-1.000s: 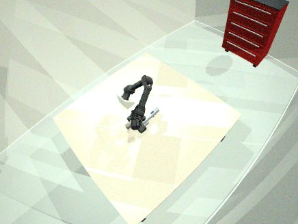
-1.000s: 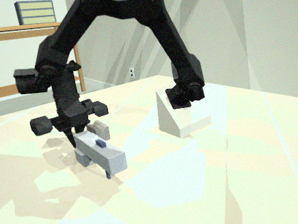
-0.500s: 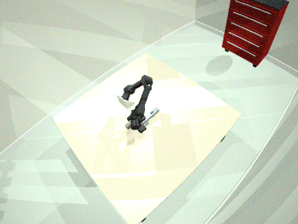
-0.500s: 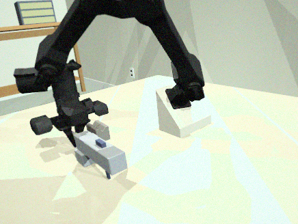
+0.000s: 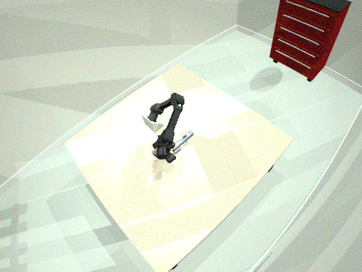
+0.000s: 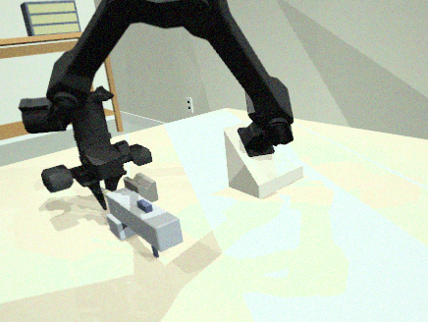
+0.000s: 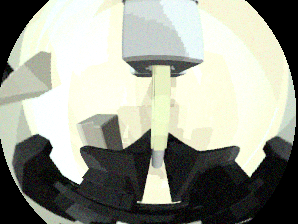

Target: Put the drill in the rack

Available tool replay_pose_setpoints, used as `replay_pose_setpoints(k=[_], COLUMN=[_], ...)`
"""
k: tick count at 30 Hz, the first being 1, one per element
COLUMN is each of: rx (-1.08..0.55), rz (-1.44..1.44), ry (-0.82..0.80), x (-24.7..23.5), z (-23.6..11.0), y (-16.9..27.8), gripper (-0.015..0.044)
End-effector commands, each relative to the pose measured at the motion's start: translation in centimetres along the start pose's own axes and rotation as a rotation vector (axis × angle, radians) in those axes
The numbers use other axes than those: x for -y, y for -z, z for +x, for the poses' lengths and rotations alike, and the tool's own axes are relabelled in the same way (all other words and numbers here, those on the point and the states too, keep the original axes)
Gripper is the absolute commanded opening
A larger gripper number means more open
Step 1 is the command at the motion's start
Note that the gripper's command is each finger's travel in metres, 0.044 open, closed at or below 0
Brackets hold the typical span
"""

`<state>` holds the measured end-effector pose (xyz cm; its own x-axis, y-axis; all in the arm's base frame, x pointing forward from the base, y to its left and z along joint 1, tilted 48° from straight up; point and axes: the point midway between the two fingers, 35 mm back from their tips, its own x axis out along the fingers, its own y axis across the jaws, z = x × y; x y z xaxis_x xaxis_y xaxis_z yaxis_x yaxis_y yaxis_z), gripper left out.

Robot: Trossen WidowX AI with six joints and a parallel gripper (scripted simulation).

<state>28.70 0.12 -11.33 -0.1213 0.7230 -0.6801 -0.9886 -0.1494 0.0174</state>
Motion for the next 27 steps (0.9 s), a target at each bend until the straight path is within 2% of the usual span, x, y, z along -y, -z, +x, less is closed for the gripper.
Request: replay_pose_setpoints(k=[1, 27], rx=[-0.004, -0.006], rz=[-0.001, -0.001], ry=[0.002, 0.003], x=[0.0, 0.0], z=[-0.2, -0.2], y=[0.8, 4.5], gripper=[0.0000, 0.0000])
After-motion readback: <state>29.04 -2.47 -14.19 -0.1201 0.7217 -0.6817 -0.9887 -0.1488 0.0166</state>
